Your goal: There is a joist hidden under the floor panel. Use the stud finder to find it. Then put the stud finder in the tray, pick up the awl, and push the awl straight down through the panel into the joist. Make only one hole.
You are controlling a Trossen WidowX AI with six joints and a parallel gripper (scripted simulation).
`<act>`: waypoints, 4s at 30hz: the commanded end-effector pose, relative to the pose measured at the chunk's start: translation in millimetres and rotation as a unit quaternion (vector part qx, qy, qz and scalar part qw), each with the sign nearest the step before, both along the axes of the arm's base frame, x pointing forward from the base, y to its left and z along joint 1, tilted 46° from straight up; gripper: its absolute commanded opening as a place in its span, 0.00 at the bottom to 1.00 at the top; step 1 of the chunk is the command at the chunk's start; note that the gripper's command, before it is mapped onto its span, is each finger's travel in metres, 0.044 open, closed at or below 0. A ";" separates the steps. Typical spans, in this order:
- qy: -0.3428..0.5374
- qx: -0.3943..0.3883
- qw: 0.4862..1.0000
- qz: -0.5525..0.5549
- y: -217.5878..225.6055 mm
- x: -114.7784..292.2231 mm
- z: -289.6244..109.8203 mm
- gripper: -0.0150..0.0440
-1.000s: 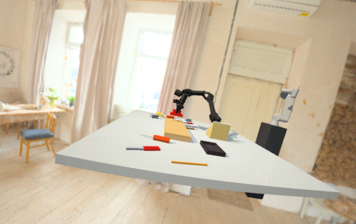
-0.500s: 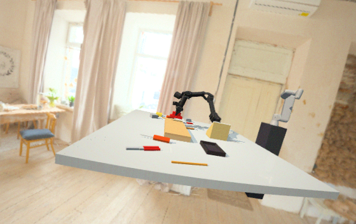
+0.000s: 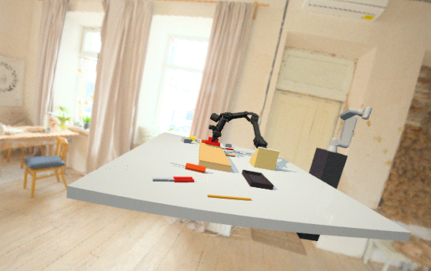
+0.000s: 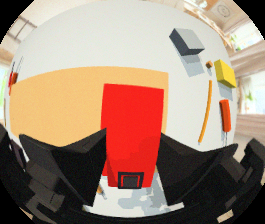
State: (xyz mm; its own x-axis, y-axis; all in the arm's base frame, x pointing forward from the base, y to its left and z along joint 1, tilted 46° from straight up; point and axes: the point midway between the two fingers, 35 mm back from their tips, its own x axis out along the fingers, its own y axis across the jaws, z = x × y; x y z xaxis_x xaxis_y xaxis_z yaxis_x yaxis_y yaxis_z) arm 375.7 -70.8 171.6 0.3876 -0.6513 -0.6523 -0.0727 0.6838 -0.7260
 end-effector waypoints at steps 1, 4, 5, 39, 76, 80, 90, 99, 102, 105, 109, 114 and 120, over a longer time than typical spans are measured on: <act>0.003 0.001 1.000 0.004 -2.5 0.1 -5.7 0.25; 0.002 0.001 1.000 0.004 -5.9 0.5 -8.8 0.25; 0.002 0.000 1.000 0.004 -6.5 0.5 -9.4 0.25; 0.004 0.003 1.000 0.004 62.1 -7.9 -83.1 0.25; 0.004 0.006 1.000 0.004 143.8 -18.3 -168.1 0.25; 0.004 0.006 1.000 0.004 152.7 -19.4 -177.2 0.25; 0.003 0.007 1.000 0.004 175.0 -22.2 -199.8 0.25; 0.003 0.008 1.000 0.004 195.1 -24.7 -220.1 0.25; 0.003 0.009 1.000 0.004 201.8 -25.5 -226.8 0.25; 0.003 0.009 1.000 0.004 208.6 -26.4 -233.6 0.25; 0.003 0.010 1.000 0.004 217.6 -27.5 -242.5 0.25; 0.003 0.010 1.000 0.004 228.8 -28.8 -253.6 0.25; 0.003 0.011 1.000 0.004 242.4 -30.5 -267.0 0.25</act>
State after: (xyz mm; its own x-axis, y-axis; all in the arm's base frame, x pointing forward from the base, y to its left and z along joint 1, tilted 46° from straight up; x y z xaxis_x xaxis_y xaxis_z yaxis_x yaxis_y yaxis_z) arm 345.8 163.6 -87.9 0.3915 -0.6394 -0.6617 -0.0816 0.6922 -0.7171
